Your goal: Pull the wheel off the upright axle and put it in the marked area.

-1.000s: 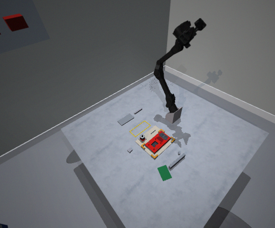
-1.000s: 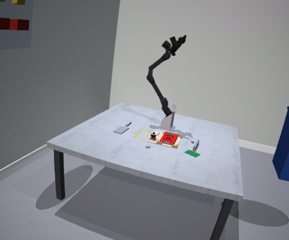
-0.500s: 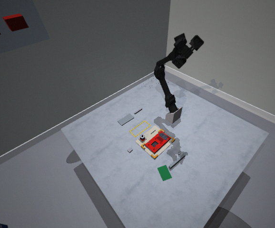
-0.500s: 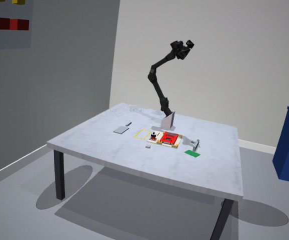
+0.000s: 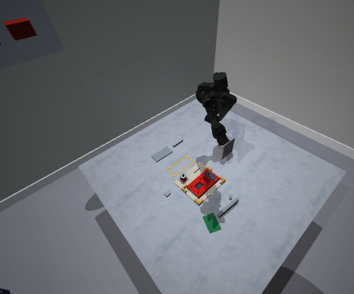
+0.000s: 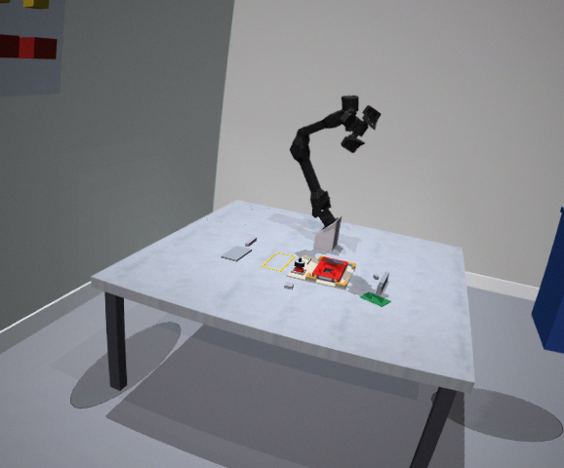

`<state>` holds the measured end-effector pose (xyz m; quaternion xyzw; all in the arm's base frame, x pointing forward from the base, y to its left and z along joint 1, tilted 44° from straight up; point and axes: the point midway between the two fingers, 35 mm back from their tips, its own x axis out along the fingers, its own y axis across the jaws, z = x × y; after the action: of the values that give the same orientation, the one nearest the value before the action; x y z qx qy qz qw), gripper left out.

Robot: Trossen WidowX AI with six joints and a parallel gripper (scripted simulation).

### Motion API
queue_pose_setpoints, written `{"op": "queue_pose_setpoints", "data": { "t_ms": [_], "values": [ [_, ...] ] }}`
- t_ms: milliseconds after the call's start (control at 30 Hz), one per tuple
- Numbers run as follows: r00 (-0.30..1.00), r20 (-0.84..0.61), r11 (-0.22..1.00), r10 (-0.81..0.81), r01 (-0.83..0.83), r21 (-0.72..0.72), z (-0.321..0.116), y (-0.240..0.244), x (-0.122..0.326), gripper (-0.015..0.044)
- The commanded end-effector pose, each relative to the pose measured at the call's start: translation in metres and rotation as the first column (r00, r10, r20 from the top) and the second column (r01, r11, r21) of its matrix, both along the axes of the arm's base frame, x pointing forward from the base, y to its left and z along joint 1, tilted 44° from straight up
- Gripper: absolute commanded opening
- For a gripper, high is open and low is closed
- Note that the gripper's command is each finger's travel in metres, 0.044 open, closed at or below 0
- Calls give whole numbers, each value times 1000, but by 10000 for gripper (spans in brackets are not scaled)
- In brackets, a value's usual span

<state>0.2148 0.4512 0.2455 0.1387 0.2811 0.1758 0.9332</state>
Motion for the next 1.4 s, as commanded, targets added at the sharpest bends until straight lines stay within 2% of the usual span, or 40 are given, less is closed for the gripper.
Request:
{"op": "queue_pose_setpoints", "data": {
  "t_ms": [0,233,433,733,900,967,1367],
  "values": [
    [985,-68,987,-160,158,-34,-30,-30,41,300],
    [875,-171,891,-453,441,-107,-81,-99,103,300],
    [692,-225,728,-686,661,-182,-119,-171,141,300],
    [280,-234,344,-931,889,-303,-168,-294,166,300],
    [-1,-196,72,-981,929,-364,-189,-366,161,300],
    [-75,-180,-2,-981,926,-378,-194,-384,158,300],
    [-85,-178,-11,-980,925,-380,-195,-387,147,300]
  ]
}}
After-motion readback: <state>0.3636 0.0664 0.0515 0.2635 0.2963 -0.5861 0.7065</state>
